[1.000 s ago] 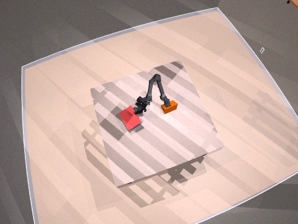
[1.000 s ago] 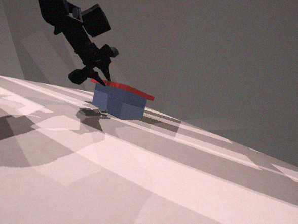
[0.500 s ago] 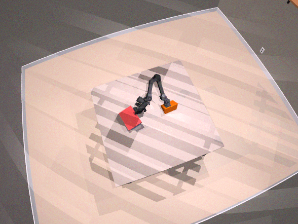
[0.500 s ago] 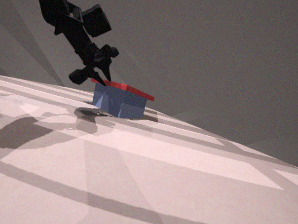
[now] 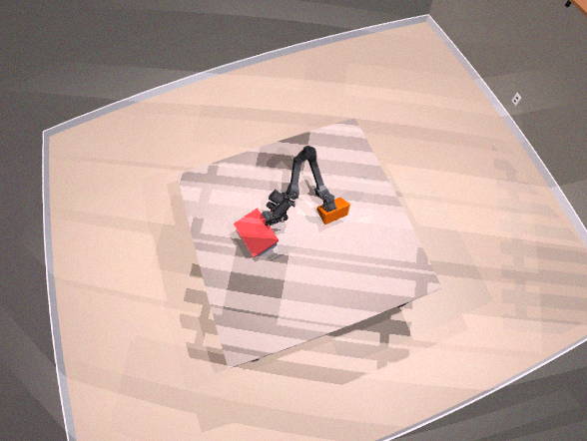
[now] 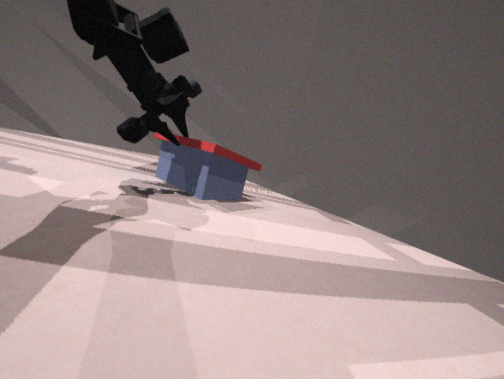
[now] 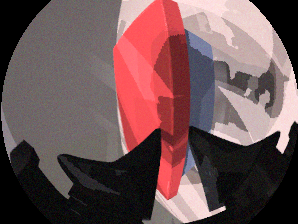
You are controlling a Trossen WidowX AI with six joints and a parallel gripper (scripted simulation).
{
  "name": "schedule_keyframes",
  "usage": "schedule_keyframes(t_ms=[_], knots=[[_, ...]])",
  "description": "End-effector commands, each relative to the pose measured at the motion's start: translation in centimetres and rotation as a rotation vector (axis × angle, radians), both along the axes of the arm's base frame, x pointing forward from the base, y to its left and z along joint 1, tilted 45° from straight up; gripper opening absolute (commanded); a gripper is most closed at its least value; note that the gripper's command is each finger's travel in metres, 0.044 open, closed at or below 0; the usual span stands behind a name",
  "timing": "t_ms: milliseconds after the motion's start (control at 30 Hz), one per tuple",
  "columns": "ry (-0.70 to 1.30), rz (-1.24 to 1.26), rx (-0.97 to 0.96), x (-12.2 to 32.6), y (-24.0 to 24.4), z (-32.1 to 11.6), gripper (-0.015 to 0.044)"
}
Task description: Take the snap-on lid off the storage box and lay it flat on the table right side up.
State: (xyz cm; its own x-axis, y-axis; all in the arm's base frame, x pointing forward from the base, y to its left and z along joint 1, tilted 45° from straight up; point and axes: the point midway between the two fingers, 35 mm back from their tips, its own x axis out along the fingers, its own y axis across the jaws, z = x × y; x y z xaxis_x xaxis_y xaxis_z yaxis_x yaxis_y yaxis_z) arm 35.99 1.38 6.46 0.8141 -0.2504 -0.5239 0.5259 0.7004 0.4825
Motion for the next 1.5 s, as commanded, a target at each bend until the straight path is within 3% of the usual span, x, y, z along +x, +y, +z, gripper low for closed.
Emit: schedule_keyframes(t_ms=[0, 1467], knots=[[-0.002, 0.0, 0.0, 0.1, 0.0, 0.0, 0.0], [-0.002, -0.004, -0.002, 0.3, 3.1, 2.8, 0.0]])
